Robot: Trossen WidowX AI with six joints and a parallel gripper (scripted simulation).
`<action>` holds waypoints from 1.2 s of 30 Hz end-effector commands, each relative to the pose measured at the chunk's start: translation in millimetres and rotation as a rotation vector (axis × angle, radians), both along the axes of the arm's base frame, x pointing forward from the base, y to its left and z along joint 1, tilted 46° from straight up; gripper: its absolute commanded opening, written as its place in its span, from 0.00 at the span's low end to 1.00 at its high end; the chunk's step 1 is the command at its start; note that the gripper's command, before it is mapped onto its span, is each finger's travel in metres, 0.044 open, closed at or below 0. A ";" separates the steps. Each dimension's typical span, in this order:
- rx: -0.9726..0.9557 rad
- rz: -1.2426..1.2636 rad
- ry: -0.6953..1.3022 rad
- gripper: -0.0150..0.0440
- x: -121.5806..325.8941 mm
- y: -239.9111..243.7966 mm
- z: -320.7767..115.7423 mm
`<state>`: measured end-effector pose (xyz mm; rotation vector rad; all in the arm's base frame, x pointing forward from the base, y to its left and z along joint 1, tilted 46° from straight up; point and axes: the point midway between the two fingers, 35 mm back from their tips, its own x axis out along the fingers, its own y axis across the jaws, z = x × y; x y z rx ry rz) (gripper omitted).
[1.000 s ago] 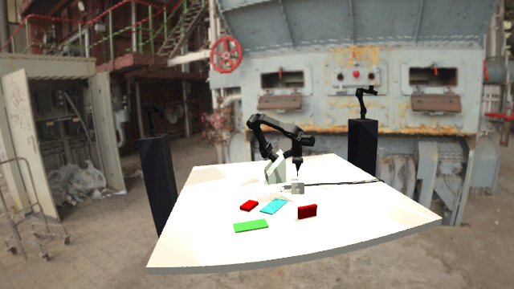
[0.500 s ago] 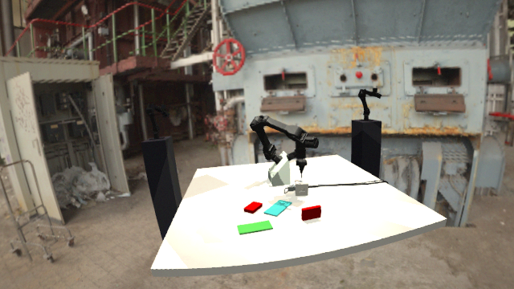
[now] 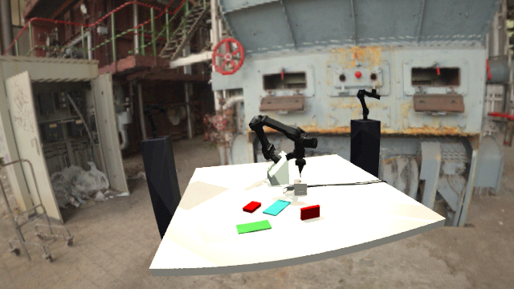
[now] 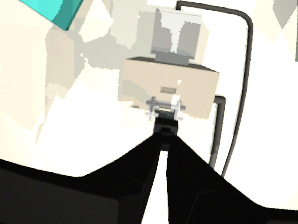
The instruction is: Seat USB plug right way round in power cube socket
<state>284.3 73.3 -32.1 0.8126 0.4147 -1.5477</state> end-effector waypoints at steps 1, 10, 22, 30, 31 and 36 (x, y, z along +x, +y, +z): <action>-0.003 0.006 0.002 0.25 0.5 -0.9 -0.5; -0.003 0.008 0.005 0.25 0.6 -1.8 -1.2; -0.003 0.012 0.008 0.25 0.8 -2.9 -2.1; -0.003 0.015 0.011 0.25 0.9 -3.7 -2.7; -0.003 0.015 0.011 0.25 0.9 -3.8 -2.8; -0.003 0.015 0.011 0.25 0.9 -4.2 -3.2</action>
